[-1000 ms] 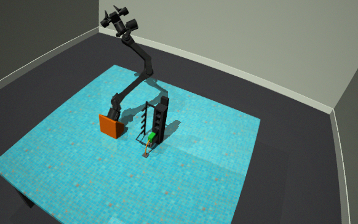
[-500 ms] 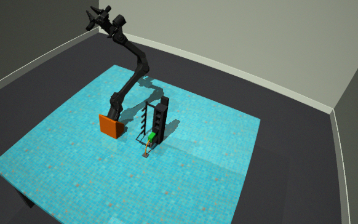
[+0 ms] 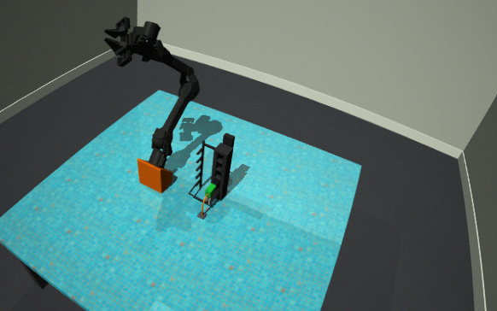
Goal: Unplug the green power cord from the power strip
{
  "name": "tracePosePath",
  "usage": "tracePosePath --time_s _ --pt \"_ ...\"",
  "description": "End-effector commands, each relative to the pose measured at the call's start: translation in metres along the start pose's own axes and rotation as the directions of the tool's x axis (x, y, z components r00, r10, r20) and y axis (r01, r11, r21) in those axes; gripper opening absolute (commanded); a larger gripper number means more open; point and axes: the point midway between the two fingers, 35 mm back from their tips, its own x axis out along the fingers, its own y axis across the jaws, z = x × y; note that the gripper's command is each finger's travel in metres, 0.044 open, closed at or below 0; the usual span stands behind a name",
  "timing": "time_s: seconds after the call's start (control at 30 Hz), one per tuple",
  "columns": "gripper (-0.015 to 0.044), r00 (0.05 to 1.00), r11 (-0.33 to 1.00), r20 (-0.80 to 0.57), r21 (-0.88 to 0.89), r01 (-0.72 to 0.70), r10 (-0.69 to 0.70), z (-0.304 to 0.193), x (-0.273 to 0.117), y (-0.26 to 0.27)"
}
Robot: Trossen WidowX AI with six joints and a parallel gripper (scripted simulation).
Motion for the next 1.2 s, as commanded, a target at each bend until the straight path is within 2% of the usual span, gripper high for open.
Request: tracePosePath --time_s 0.0,0.13,0.3,0.47,0.63,0.8,0.93,1.07,1.17 --pt "0.016 0.989 0.988 0.041 0.064 -0.141 0.139 0.021 0.011 0.047" --pt "0.016 0.962 0.955 0.069 0.121 -0.271 0.265 0.038 0.015 0.091" --pt "0.016 0.863 0.831 0.093 0.237 -0.503 0.496 0.063 0.01 0.175" --pt "0.016 0.712 0.651 0.088 0.339 -0.679 0.697 0.083 -0.012 0.256" --pt "0.016 0.517 0.448 0.046 0.438 -0.779 0.855 0.096 -0.052 0.333" --pt "0.016 0.299 0.269 -0.034 0.544 -0.795 0.954 0.1 -0.104 0.4" --pt "0.016 0.111 0.168 -0.128 0.642 -0.748 0.986 0.095 -0.154 0.447" --pt "0.016 -0.066 0.135 -0.236 0.739 -0.66 0.969 0.083 -0.205 0.483" --pt "0.016 -0.191 0.167 -0.33 0.801 -0.575 0.924 0.069 -0.247 0.507"
